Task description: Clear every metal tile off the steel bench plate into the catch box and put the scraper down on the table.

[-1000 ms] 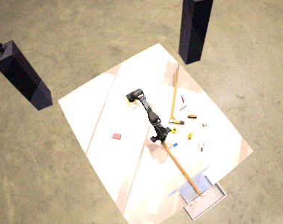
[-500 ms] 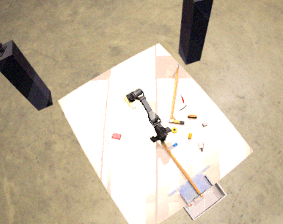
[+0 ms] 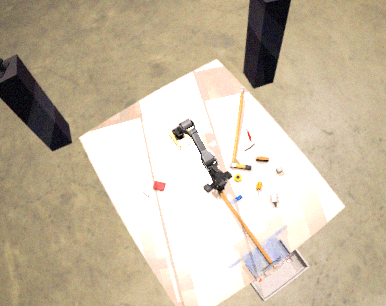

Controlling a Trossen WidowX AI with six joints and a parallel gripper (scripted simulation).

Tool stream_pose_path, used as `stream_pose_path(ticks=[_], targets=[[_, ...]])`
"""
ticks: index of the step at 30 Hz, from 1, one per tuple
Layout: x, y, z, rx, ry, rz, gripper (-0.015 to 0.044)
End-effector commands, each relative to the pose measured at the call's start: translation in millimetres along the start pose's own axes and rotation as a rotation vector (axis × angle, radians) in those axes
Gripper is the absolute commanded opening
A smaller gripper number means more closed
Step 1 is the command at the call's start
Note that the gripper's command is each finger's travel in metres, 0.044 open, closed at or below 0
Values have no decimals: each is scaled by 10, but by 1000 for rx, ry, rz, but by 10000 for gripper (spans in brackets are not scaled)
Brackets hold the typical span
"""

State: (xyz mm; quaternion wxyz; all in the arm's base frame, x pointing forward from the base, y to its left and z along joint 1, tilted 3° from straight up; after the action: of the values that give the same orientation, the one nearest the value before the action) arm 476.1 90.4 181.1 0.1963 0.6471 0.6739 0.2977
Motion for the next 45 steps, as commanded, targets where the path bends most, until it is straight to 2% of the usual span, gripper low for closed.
stream_pose_path(ticks=[1,45], targets=[[0,5,-121,-19,3,0,0],[-78,-468,-610,-19,2,2,0]])
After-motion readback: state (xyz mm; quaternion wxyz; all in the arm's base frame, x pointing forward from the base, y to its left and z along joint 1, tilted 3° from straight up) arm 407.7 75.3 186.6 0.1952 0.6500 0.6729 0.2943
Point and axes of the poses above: the point midway between the two fingers, 35 mm back from their tips, its own z axis out along the fingers, its own x axis across the jaws, y = z × x, the point moved 4 cm from there along -z, back along the fingers, and after that the axes turned 9 degrees about z, right-handed, at the moved point
